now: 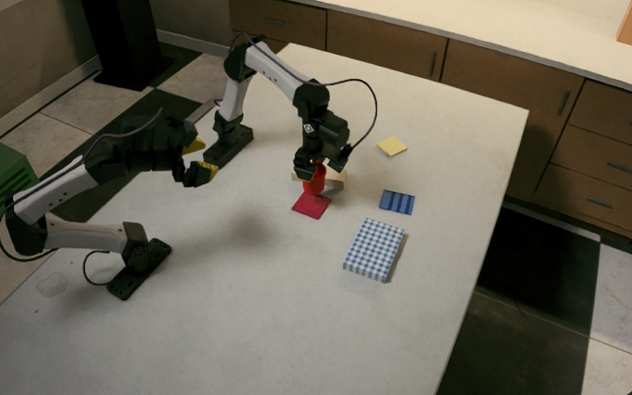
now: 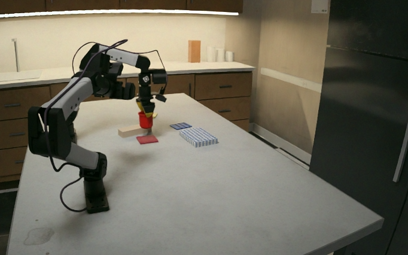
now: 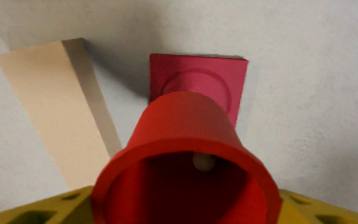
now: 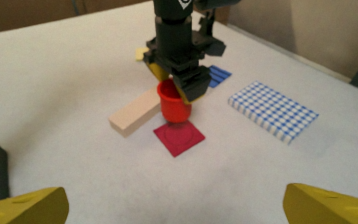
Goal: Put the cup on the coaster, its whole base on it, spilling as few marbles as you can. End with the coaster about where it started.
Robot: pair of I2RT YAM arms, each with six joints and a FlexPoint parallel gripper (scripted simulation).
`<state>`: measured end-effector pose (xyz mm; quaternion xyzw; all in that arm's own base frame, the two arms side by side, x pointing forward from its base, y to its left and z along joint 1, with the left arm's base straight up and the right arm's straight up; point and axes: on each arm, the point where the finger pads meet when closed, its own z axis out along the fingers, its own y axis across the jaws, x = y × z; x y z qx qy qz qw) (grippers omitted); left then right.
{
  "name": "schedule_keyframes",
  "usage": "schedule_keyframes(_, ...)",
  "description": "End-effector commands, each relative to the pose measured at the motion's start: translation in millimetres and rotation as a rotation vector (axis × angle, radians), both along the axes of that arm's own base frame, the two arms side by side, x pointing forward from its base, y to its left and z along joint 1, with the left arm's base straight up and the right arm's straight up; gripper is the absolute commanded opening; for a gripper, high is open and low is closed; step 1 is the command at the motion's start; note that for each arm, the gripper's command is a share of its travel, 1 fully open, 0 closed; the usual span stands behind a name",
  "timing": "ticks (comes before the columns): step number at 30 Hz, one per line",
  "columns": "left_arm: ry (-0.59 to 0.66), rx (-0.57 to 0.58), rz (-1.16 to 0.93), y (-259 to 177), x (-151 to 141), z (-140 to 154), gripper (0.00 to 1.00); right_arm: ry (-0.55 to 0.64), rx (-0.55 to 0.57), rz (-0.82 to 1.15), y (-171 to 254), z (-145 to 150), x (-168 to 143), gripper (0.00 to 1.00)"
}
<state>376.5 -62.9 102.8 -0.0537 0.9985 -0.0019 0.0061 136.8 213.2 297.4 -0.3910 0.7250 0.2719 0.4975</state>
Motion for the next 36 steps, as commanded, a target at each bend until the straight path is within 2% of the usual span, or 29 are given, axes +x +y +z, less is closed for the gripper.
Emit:
schedule_keyframes(1, 0.017, 0.006, 0.017, -11, 1, -2, 0.65, 0.007, -0.021, -0.006, -10, -10, -2, 1.0)
schedule_keyframes(8, 0.019, 0.01, 0.016, -10, 2, -3, 0.65, 0.0, -0.01, -0.009, -9, -7, -1, 1.0)
schedule_keyframes(16, 0.021, 0.01, 0.023, -8, 1, -41, 0.65, 0.0, -0.01, -0.009, -9, -7, -1, 1.0)
schedule_keyframes(22, 0.021, 0.01, 0.022, -9, 0, -59, 0.65, 0.0, -0.01, -0.009, -9, -7, -1, 1.0)
schedule_keyframes(36, 0.021, 0.01, 0.017, -11, 0, -71, 0.65, 0.0, -0.01, -0.009, -9, -7, -1, 1.0)
